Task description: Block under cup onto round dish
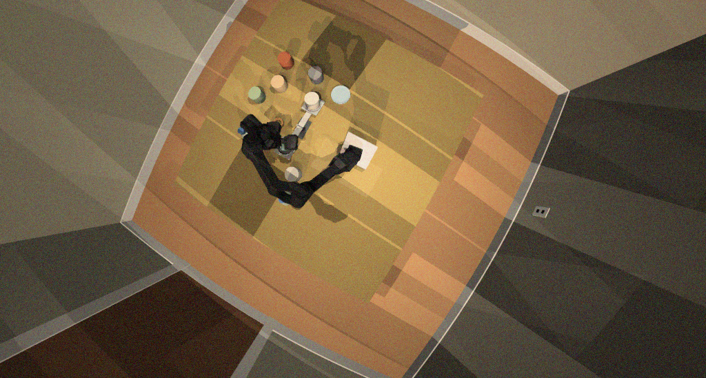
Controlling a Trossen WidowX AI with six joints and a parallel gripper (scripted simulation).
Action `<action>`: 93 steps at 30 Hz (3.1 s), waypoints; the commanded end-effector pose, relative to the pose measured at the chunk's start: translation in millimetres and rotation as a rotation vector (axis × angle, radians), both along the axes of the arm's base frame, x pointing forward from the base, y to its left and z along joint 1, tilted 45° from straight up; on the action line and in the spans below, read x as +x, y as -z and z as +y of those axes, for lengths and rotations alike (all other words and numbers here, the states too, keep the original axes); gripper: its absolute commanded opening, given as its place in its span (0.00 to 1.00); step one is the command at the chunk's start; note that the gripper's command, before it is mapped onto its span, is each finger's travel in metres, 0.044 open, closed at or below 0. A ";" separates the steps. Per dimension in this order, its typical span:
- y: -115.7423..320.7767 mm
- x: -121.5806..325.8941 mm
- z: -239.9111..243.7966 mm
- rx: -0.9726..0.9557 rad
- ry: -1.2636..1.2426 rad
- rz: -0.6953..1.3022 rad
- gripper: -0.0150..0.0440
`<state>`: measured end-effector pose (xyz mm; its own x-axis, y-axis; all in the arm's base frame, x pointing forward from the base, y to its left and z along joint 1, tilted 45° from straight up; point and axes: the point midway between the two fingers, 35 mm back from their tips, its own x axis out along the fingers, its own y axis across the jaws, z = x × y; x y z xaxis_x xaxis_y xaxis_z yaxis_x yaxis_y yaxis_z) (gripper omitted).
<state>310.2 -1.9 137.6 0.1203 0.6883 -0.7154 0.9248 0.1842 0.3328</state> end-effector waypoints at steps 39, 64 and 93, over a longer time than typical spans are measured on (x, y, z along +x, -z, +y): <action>35.1 7.8 34.4 -0.001 -0.021 -0.022 0.49; -26.5 -1.6 -26.7 -0.006 -0.021 -0.019 0.25; 184.0 -42.4 -190.8 -0.057 -0.010 -0.007 0.25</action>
